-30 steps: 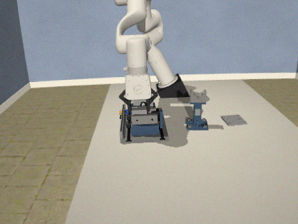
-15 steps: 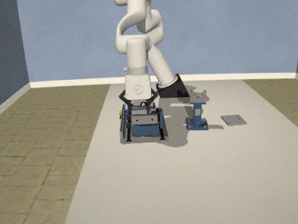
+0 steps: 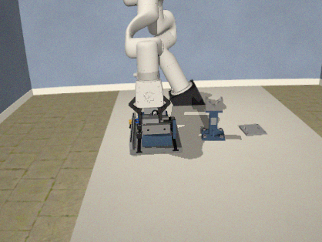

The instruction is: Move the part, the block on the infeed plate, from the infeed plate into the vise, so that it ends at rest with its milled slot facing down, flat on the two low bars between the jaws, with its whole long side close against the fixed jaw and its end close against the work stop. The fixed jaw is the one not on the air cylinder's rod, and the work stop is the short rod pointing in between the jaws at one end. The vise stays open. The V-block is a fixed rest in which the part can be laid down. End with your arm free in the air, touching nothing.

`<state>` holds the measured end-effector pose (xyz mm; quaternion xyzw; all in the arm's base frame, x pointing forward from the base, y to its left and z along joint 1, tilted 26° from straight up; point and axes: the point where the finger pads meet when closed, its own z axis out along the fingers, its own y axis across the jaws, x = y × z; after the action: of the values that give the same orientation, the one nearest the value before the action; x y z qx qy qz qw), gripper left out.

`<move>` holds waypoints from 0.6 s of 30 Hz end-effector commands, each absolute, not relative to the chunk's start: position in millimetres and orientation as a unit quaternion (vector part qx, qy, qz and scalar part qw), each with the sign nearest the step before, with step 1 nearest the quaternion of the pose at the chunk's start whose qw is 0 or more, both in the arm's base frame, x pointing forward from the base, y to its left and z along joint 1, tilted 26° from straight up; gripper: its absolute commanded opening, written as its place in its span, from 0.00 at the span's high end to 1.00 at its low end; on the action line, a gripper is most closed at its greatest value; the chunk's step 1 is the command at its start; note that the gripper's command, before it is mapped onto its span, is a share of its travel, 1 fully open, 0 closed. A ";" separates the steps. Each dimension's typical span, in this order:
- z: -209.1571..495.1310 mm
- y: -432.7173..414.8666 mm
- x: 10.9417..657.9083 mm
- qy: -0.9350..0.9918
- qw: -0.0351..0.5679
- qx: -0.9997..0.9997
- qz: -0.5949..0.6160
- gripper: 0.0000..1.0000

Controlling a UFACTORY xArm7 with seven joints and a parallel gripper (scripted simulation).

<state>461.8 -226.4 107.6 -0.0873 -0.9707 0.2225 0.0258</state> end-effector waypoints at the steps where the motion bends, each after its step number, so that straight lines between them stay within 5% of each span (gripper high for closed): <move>1: 108.8 -225.8 463.5 -0.971 0.024 -0.087 0.223 1.00; 18: 107.5 -226.5 463.3 -0.971 0.024 -0.087 0.223 1.00</move>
<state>461.7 -226.8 106.7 -0.0873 -0.9707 0.2225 0.0258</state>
